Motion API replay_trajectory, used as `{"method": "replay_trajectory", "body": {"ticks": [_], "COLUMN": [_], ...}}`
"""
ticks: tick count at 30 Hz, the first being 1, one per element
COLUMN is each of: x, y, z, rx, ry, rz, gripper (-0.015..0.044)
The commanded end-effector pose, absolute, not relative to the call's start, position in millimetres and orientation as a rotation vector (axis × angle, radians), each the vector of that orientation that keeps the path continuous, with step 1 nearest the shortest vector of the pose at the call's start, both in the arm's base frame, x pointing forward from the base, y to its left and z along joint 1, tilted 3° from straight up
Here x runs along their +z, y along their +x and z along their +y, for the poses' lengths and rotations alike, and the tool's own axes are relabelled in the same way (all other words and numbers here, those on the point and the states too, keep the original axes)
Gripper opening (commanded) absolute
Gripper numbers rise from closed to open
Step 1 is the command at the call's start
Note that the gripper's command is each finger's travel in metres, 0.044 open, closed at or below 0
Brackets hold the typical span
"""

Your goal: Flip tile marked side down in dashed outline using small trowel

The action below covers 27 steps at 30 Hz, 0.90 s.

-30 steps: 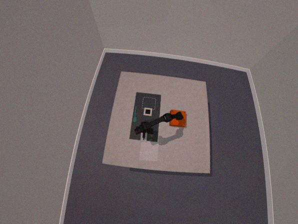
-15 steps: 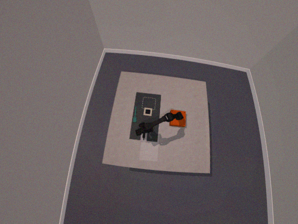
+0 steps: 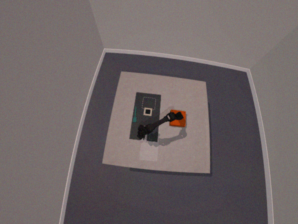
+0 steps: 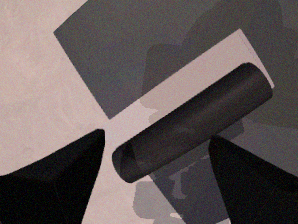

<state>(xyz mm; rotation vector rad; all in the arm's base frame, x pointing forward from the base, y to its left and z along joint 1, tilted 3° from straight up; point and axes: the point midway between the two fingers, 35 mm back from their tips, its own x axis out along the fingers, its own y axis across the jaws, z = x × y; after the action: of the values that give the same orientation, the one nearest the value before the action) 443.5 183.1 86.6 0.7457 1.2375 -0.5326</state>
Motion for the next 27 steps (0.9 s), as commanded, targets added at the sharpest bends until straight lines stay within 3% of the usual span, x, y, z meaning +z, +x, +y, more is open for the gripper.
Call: {"method": "replay_trajectory", "body": {"ticks": [1,27], "x": [82.0,74.6], "y": [441.5,434.4], "z": [184.9,182.7], "rx": [-0.438,0.068], "ry": [0.628,-0.111], "rz": [1.230,1.055], "gripper": [0.0300,0.0300]}}
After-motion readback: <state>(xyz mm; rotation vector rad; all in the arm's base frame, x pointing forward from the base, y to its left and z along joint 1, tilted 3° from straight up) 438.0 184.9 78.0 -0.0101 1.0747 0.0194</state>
